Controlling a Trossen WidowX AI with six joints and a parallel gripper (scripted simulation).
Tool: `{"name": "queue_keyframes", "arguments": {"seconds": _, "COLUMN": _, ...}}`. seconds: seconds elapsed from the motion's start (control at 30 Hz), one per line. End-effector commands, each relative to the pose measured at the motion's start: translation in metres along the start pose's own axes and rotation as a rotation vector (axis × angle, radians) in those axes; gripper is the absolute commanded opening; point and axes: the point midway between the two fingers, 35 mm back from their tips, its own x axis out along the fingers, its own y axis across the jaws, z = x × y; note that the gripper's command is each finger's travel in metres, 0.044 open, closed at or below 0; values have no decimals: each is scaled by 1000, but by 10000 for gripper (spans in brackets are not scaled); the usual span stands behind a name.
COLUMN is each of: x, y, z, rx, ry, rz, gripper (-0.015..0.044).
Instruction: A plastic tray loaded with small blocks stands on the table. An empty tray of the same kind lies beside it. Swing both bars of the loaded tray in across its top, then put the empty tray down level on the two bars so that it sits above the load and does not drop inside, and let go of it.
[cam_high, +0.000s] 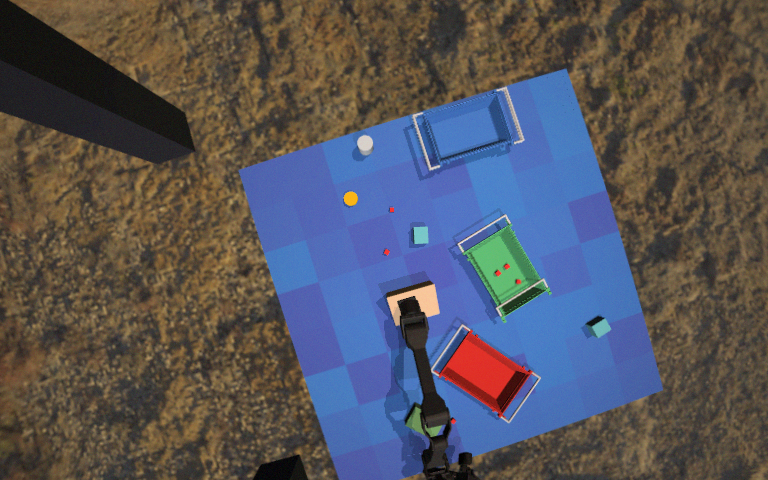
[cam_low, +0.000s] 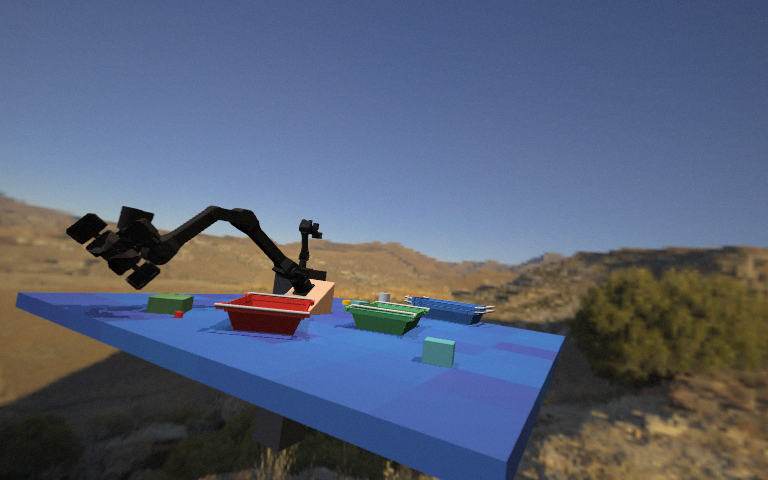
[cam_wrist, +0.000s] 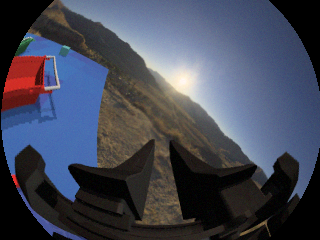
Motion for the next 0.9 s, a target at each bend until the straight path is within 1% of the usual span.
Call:
{"name": "queue_keyframes", "arguments": {"seconds": 0.0, "x": 35, "y": 20, "z": 7, "rx": 167, "ry": -17, "rz": -11, "gripper": 80}}
{"name": "queue_keyframes", "arguments": {"seconds": 0.1, "x": 65, "y": 41, "z": 16, "rx": 308, "ry": -28, "rz": -6, "gripper": 80}}
{"name": "queue_keyframes", "arguments": {"seconds": 0.3, "x": 120, "y": 78, "z": 50, "rx": 479, "ry": -65, "rz": 10, "gripper": 80}}
{"name": "queue_keyframes", "arguments": {"seconds": 0.47, "x": 148, "y": 103, "z": 73, "rx": 593, "ry": -77, "rz": 36, "gripper": 80}}
{"name": "queue_keyframes", "arguments": {"seconds": 0.7, "x": 200, "y": 185, "z": 116, "rx": 926, "ry": -5, "rz": 176, "gripper": 80}}
{"name": "queue_keyframes", "arguments": {"seconds": 0.87, "x": 225, "y": 252, "z": 161, "rx": 1129, "ry": 84, "rz": 306, "gripper": 80}}
